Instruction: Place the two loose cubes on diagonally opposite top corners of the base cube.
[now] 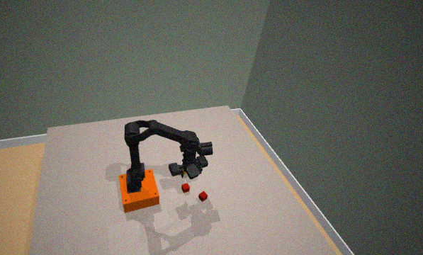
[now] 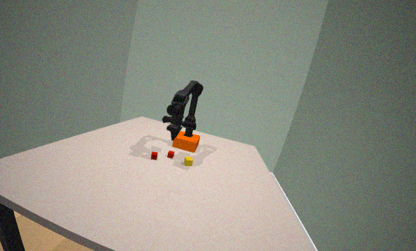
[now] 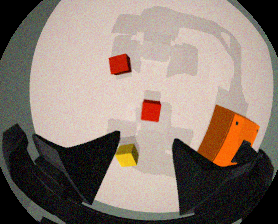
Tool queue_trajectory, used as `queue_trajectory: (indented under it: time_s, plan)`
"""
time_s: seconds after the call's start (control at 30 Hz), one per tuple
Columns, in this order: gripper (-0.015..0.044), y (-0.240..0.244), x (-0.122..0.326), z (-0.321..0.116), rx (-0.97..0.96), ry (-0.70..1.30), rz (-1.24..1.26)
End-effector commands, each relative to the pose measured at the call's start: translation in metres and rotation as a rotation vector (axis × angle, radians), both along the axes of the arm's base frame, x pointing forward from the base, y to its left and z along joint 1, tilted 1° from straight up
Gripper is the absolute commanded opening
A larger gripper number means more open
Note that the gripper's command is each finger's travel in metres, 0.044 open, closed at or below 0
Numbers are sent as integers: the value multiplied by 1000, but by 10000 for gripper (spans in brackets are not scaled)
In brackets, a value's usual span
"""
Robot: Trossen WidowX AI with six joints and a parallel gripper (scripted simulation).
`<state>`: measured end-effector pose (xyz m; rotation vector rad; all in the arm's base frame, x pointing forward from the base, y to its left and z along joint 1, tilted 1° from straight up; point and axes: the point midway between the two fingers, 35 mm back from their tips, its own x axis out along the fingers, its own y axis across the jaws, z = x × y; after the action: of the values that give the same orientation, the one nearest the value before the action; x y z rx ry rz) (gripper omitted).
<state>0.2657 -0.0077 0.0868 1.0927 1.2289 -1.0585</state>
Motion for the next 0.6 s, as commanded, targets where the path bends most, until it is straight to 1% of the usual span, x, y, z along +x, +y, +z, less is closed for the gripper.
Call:
queue_trajectory:
  time_s: [0.0,0.13,0.57]
  plan:
    - [265,-1,1,-23,1,13,7]
    - [265,-2,1,-57,0,14,7]
    - [265,-2,1,-80,0,14,7]
